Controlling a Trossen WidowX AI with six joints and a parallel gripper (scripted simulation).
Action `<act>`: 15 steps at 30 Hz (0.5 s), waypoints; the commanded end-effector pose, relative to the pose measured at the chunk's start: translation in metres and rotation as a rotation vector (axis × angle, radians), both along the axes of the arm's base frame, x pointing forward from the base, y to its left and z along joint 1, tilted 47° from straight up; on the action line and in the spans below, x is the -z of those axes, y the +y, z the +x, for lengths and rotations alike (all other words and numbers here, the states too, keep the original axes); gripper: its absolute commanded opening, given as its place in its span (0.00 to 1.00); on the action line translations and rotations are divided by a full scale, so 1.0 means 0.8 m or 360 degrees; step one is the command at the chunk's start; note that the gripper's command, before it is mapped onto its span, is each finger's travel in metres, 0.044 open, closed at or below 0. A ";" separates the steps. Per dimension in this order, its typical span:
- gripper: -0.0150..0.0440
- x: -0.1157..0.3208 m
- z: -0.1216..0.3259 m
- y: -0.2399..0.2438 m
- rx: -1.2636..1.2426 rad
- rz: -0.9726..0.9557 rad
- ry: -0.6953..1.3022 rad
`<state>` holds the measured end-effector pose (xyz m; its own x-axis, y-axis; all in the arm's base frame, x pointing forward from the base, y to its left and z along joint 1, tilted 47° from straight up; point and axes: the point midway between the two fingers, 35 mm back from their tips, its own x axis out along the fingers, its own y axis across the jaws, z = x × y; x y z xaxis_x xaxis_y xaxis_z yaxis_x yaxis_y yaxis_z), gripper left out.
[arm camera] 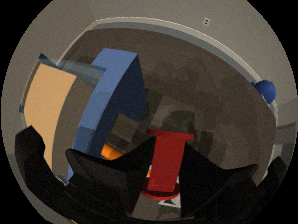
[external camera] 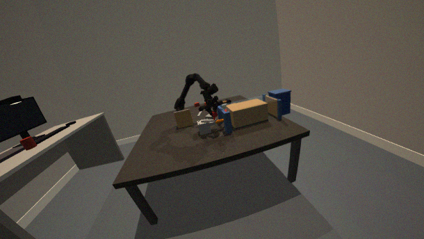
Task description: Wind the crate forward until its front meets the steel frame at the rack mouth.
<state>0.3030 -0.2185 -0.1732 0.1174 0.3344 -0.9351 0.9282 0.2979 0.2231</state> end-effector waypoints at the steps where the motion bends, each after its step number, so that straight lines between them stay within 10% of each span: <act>1: 0.25 -0.011 0.005 0.019 -0.0001 0.0057 -0.0008; 15: 0.25 -0.028 0.009 0.037 -0.0001 0.0060 -0.0008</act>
<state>0.3090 -0.2050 -0.1599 0.1222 0.3305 -0.9359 0.9284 0.2953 0.2255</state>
